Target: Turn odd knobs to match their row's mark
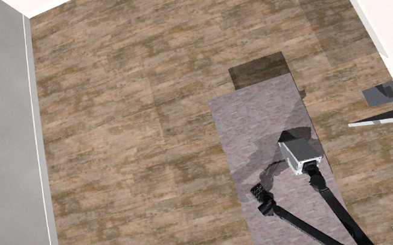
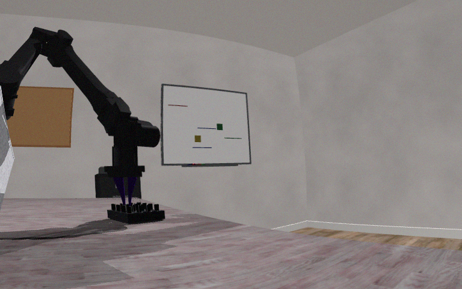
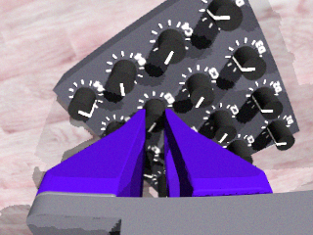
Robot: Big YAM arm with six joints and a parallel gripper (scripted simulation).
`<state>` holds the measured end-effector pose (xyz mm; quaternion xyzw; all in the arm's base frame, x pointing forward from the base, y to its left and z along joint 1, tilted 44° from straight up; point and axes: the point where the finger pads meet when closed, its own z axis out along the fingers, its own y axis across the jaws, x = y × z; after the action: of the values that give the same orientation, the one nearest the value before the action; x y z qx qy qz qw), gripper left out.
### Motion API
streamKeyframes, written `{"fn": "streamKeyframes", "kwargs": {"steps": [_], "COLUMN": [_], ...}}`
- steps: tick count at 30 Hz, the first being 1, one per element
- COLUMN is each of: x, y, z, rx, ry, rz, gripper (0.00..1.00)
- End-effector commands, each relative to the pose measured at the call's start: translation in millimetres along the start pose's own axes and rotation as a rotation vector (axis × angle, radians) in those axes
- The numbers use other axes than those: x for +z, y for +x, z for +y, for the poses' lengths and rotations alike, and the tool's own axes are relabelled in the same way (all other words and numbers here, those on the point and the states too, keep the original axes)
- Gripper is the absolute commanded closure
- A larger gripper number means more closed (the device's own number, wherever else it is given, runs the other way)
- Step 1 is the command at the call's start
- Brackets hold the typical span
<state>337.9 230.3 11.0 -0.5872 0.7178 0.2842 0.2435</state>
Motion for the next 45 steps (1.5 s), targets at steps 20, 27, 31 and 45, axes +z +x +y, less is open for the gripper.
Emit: {"fn": "streamKeyframes", "kwargs": {"steps": [20, 27, 31, 45], "x": [1.2, 1.3, 1.3, 1.3], "y": [-3.7, -3.6, -3.6, -3.5], "z": [1.7, 1.7, 1.7, 1.7], "rx": [-0.485, -0.542, -0.574, -0.611], "ry": [-0.009, -0.009, -0.009, -0.009], "rz": [-0.006, -0.006, -0.007, -0.006], "gripper": [0.92, 0.92, 0.92, 0.92]}}
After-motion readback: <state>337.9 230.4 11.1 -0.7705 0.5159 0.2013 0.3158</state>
